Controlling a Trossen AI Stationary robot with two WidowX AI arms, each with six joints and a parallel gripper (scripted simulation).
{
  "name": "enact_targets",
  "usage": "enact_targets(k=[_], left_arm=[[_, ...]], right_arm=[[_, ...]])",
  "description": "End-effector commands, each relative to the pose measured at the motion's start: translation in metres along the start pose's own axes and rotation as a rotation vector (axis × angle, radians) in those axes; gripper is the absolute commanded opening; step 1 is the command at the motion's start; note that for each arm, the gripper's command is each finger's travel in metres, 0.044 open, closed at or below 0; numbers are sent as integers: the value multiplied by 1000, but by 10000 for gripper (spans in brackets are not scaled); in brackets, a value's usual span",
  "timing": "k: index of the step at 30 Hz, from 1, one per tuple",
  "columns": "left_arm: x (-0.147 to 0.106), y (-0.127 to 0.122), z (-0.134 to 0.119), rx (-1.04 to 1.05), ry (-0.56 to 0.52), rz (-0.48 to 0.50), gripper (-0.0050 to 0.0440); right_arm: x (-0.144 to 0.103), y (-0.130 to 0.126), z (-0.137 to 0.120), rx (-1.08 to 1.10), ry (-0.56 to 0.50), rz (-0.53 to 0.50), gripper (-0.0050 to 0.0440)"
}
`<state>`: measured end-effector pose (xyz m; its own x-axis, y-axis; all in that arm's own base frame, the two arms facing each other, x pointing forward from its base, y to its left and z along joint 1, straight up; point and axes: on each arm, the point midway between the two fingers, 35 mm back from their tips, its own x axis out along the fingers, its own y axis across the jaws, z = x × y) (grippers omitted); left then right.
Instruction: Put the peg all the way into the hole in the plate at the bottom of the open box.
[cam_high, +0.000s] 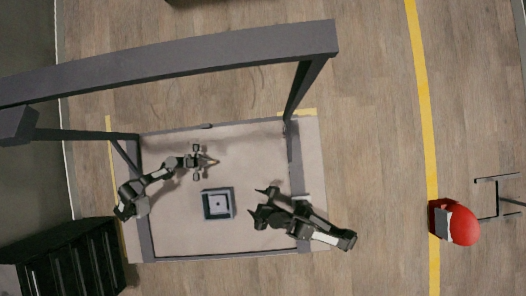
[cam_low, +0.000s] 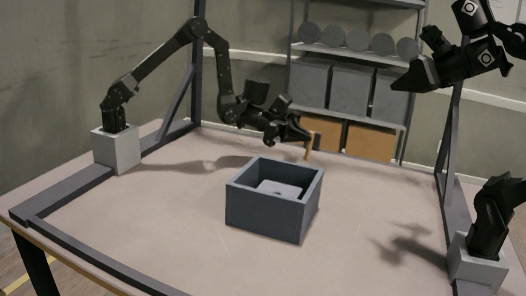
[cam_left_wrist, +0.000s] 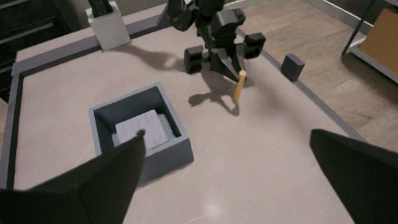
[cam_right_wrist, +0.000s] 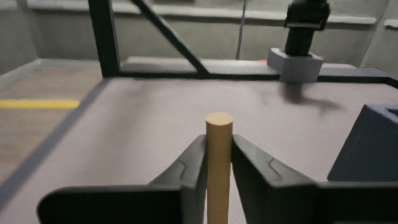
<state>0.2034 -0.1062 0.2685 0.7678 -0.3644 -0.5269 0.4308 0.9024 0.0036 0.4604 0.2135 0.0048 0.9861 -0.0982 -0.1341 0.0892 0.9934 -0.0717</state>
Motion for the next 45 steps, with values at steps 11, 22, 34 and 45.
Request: enact_targets(k=[11, 22, 34, 45], left_arm=[[-3, 0, 4, -6, -11, 0, 440], [-3, 0, 4, -6, -11, 0, 440], [-3, 0, 4, -6, -11, 0, 440], [-3, 0, 4, -6, -11, 0, 440]], right_arm=[[7, 2, -8, 39, -47, -19, 24], [9, 3, -22, 39, -46, -19, 24], [11, 4, -34, 39, -46, -19, 24], [10, 5, -32, 43, -50, -16, 24]])
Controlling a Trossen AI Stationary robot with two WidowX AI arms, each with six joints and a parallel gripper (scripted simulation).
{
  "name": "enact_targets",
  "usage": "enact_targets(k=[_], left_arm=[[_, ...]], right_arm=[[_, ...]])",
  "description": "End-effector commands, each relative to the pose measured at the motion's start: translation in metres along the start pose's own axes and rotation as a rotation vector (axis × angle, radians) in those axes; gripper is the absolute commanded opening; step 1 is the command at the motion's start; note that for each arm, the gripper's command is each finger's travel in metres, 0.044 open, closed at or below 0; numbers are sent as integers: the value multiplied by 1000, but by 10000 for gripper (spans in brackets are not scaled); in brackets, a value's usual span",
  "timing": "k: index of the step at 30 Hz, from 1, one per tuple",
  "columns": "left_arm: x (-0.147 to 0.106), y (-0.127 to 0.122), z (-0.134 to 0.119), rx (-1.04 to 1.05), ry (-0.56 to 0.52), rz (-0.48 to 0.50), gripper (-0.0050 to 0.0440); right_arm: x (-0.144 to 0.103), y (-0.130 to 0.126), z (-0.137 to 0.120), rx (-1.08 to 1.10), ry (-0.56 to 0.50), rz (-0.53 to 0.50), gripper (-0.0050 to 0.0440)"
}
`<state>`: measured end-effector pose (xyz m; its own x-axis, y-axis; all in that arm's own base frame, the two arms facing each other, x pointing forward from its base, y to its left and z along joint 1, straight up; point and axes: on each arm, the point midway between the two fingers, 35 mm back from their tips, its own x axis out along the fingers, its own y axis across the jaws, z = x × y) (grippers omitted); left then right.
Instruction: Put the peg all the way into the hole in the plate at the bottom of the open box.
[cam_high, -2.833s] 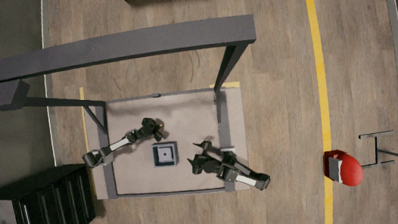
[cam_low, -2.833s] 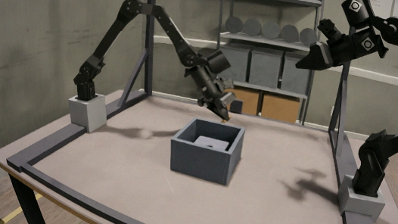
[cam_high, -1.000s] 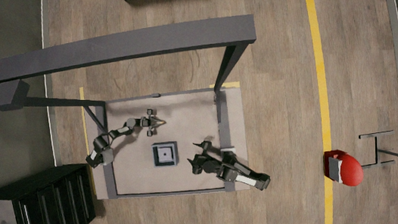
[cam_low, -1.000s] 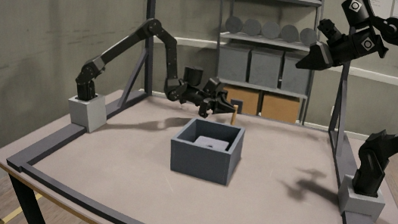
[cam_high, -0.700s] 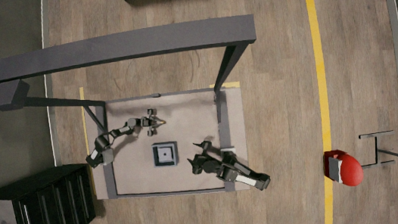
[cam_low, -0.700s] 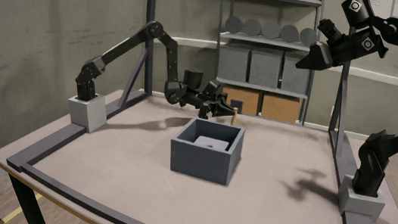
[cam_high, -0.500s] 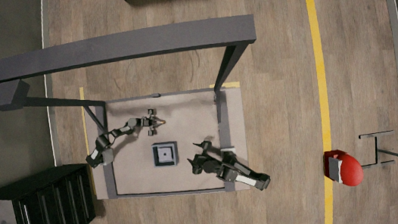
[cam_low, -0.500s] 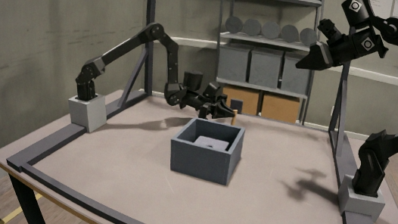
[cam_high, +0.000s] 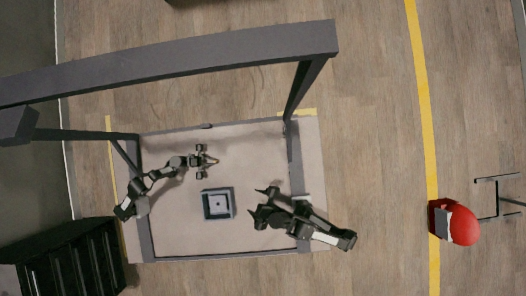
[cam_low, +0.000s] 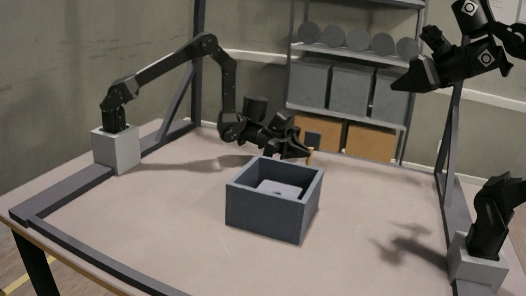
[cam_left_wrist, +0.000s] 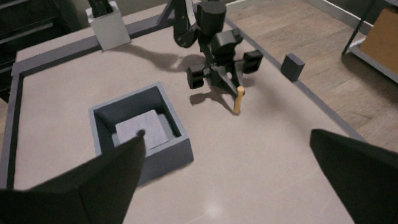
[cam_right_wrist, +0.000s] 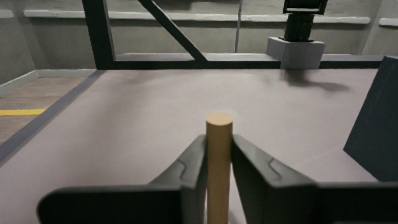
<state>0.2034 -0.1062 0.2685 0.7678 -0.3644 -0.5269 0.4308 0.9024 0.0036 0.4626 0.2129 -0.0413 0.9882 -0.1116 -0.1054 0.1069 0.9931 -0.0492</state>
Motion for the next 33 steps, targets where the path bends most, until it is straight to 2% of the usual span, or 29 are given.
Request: enact_targets(k=[1, 4, 7, 21, 23, 26, 29, 30, 33], left_arm=[[-3, 0, 4, -6, -11, 0, 440], [-3, 0, 4, -6, -11, 0, 440], [-3, 0, 4, -6, -11, 0, 440], [-3, 0, 4, -6, -11, 0, 440], [-3, 0, 4, -6, -11, 0, 440], [-3, 0, 4, -6, -11, 0, 440], [-3, 0, 4, -6, -11, 0, 440], [-3, 0, 4, -6, -11, 0, 440], [-3, 0, 4, -6, -11, 0, 440]], right_arm=[[2, 2, 13, 18, -22, -1, 24], [2, 2, 13, 18, -22, -1, 24], [2, 2, 13, 18, -22, -1, 90], [2, 2, 13, 18, -22, -1, 90], [2, 2, 13, 18, -22, -1, 130], [-1, 2, 12, 16, -20, -2, 130], [-14, 4, 17, 30, -29, -1, 130], [-22, 3, 9, 35, -26, -3, 130], [-58, 7, 13, 96, -47, -7, 130]])
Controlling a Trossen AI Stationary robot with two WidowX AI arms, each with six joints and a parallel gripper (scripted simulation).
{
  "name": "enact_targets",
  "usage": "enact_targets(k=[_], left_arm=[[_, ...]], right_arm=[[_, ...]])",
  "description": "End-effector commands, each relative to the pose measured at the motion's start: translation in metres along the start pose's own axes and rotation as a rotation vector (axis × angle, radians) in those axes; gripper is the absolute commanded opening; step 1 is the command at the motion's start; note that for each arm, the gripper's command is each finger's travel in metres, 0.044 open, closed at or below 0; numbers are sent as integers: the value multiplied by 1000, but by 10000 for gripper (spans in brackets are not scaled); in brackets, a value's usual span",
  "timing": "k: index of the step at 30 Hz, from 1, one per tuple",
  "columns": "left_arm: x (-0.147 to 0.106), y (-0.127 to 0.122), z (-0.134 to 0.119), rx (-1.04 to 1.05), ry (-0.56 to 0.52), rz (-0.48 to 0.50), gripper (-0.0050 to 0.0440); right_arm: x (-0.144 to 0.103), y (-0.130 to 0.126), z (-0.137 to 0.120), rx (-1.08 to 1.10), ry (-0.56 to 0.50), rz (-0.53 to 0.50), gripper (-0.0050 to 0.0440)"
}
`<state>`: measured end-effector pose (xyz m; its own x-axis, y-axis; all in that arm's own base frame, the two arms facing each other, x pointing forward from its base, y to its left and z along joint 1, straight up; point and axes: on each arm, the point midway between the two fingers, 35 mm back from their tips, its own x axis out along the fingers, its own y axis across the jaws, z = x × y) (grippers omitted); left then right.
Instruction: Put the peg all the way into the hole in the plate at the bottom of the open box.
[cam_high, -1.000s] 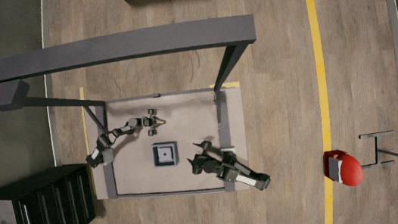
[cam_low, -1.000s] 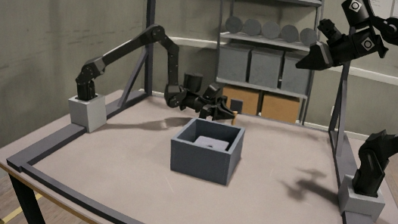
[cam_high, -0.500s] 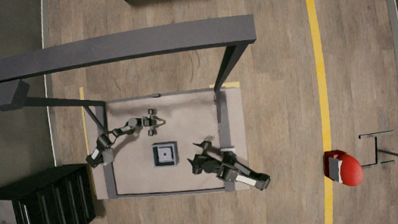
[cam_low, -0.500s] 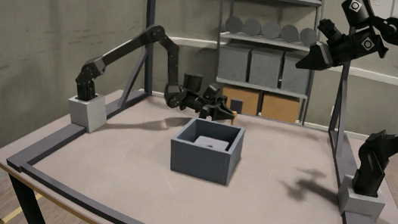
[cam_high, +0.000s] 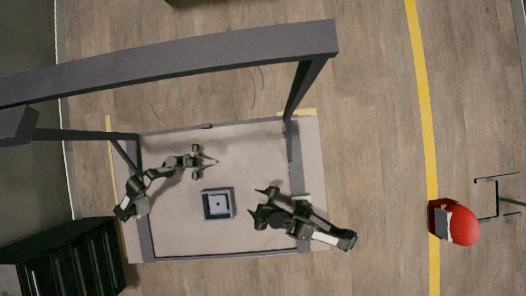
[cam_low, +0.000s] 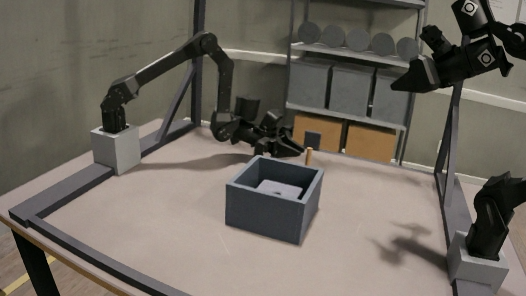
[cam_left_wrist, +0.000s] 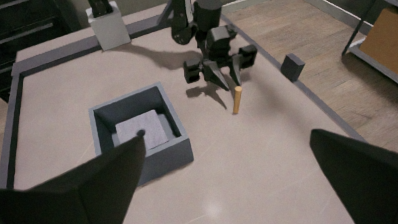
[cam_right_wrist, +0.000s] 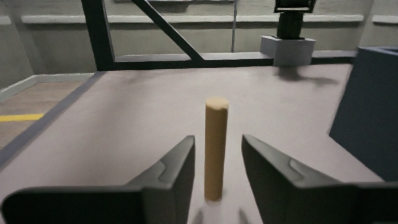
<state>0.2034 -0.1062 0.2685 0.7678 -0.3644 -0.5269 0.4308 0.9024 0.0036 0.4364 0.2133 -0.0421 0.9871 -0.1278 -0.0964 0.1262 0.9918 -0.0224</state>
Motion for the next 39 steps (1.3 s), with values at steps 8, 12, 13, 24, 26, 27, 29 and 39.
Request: enact_targets(k=[8, 12, 13, 24, 26, 27, 29, 39], left_arm=[[-3, 0, 4, -6, -11, 0, 440], [-3, 0, 4, -6, -11, 0, 440], [-3, 0, 4, -6, -11, 0, 440], [-3, 0, 4, -6, -11, 0, 440], [-3, 0, 4, -6, -11, 0, 440], [-3, 0, 4, -6, -11, 0, 440], [-3, 0, 4, -6, -11, 0, 440], [-3, 0, 4, -6, -11, 0, 440]], right_arm=[[-40, 6, 18, 75, -29, 9, 226], [-39, 7, 20, 68, -10, 21, 274], [-38, 6, 21, 63, 4, 27, 298], [-16, 8, 86, 102, 113, 163, 440], [-15, 8, 89, 99, 123, 171, 440], [-15, 8, 89, 99, 123, 171, 440], [-14, 6, 84, 64, 179, 178, 440], [1, 3, 104, -11, 320, 250, 440]])
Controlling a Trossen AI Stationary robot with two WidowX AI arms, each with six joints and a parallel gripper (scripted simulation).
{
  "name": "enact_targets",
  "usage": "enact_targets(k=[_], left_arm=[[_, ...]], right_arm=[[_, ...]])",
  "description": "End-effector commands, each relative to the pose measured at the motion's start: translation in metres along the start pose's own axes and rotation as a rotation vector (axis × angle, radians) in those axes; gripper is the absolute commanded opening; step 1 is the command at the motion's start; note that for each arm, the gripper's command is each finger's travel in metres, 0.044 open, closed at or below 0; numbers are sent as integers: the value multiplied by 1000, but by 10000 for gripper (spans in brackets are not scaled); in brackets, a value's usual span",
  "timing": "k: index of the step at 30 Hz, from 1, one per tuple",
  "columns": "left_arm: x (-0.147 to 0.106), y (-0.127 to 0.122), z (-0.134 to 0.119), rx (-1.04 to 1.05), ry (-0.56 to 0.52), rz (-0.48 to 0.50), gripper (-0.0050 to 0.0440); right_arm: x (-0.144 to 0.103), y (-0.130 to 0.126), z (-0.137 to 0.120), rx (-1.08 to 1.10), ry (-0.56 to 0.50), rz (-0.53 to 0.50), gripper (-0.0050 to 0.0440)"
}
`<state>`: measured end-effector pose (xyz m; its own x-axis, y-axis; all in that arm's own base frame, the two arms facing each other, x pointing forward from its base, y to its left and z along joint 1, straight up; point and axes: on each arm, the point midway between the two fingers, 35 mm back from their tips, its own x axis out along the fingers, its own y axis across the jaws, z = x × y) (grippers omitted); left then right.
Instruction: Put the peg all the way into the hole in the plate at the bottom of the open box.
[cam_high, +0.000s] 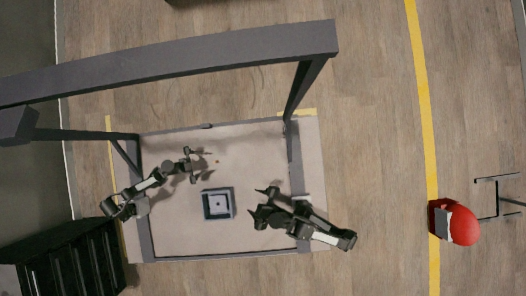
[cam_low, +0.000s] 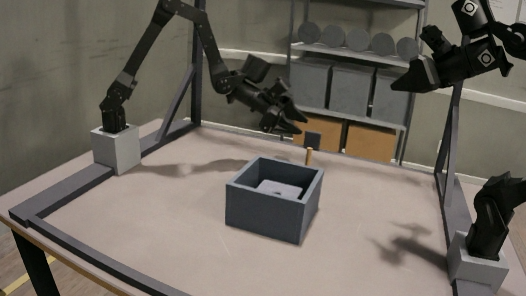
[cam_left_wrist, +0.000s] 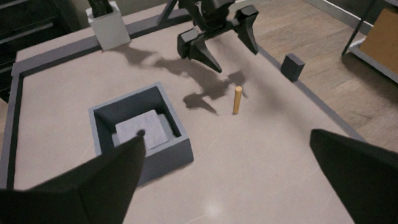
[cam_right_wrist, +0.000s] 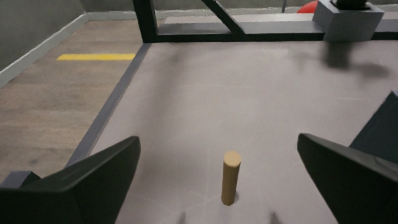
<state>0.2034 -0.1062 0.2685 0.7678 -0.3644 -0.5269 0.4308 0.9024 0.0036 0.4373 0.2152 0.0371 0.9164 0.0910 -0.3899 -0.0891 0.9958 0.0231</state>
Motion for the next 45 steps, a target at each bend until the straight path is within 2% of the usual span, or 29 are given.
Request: enact_targets(k=[1, 5, 6, 13, 15, 20, 22, 23, 30, 35, 39, 40, 43, 45], left_arm=[[-3, 0, 4, -6, -11, 0, 440], [-3, 0, 4, -6, -11, 0, 440], [-3, 0, 4, -6, -11, 0, 440], [-3, 0, 4, -6, -11, 0, 440], [-3, 0, 4, -6, -11, 0, 440], [-3, 0, 4, -6, -11, 0, 440], [-3, 0, 4, -6, -11, 0, 440], [-3, 0, 4, -6, -11, 0, 440], [-3, 0, 4, -6, -11, 0, 440], [-3, 0, 4, -6, -11, 0, 440], [-3, 0, 4, -6, -11, 0, 440], [-3, 0, 4, -6, -11, 0, 440], [-3, 0, 4, -6, -11, 0, 440], [-3, 0, 4, -6, -11, 0, 440]], right_arm=[[1, 1, 26, -11, 36, 32, 440], [2, 0, 27, -26, 73, 39, 440], [3, -3, 20, -48, 128, 36, 440], [13, -5, 49, -85, 216, 99, 440], [19, -7, 38, -104, 274, 106, 440], [23, -11, 41, -135, 365, 126, 440], [23, -11, 41, -135, 365, 126, 440], [21, -14, 34, -151, 423, 127, 440], [32, -17, 55, -188, 515, 177, 440], [36, -20, 59, -213, 592, 201, 440], [35, -22, 57, -222, 630, 208, 440], [29, -25, 49, -230, 692, 206, 440], [20, -29, 39, -242, 779, 207, 440], [18, -30, 38, -245, 793, 208, 440]])
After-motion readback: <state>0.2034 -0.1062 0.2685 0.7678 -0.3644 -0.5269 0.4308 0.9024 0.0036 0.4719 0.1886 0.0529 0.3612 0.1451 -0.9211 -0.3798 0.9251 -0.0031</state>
